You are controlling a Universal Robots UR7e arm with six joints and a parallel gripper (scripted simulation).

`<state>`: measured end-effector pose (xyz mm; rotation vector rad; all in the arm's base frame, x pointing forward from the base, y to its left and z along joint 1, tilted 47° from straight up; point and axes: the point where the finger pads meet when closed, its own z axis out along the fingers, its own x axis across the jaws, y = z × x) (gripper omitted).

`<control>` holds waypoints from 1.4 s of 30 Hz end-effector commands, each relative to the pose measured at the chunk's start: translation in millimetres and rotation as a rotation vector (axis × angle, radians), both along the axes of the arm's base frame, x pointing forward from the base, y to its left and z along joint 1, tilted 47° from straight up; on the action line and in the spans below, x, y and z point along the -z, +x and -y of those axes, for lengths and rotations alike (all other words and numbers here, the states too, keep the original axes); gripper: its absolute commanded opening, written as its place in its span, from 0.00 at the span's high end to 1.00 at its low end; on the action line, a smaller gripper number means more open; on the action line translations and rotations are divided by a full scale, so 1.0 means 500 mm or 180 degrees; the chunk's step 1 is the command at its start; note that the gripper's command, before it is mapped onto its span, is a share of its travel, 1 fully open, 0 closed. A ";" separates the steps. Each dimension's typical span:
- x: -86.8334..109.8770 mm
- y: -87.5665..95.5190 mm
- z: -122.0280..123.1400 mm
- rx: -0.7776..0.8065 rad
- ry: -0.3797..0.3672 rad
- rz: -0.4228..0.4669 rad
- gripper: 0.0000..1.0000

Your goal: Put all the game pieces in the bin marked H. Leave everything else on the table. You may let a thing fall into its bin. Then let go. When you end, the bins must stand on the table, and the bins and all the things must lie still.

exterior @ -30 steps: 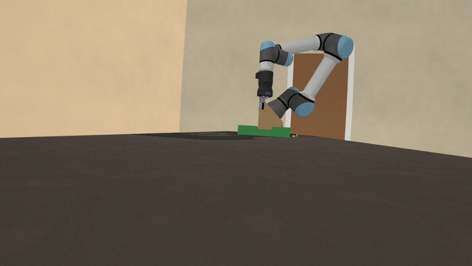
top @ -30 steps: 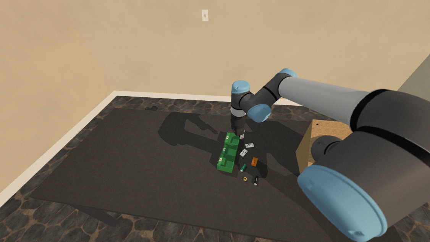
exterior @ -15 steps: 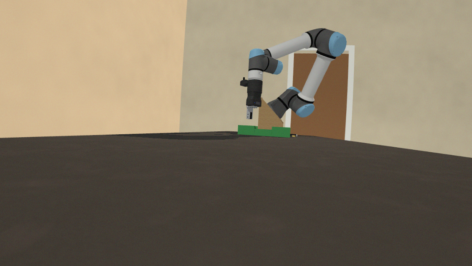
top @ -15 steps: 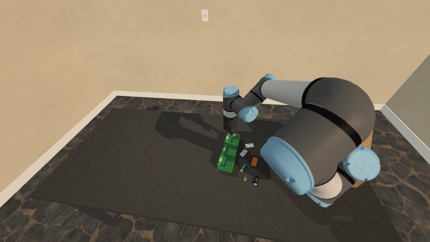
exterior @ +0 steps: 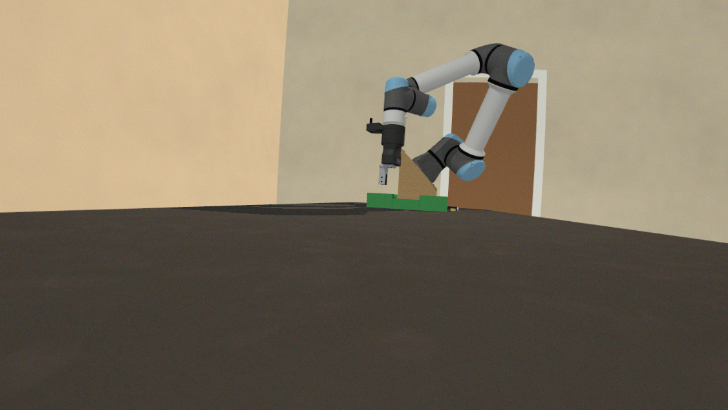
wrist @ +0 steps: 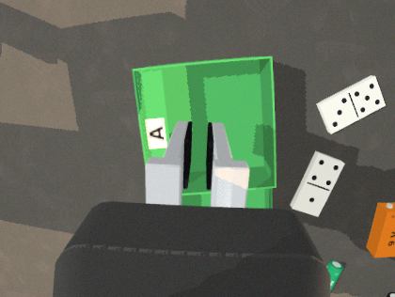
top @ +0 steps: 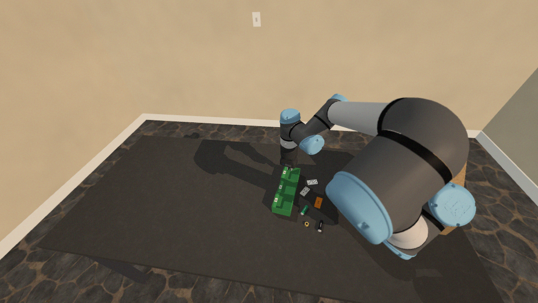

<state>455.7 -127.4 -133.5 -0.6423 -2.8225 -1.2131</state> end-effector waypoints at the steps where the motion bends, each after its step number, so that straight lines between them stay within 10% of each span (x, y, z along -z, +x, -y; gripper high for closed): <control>1: 0.000 0.000 0.002 -0.0345 -0.0073 0.0355 0.69; 42: 0.000 0.000 0.002 -0.2706 -0.0641 0.2698 0.69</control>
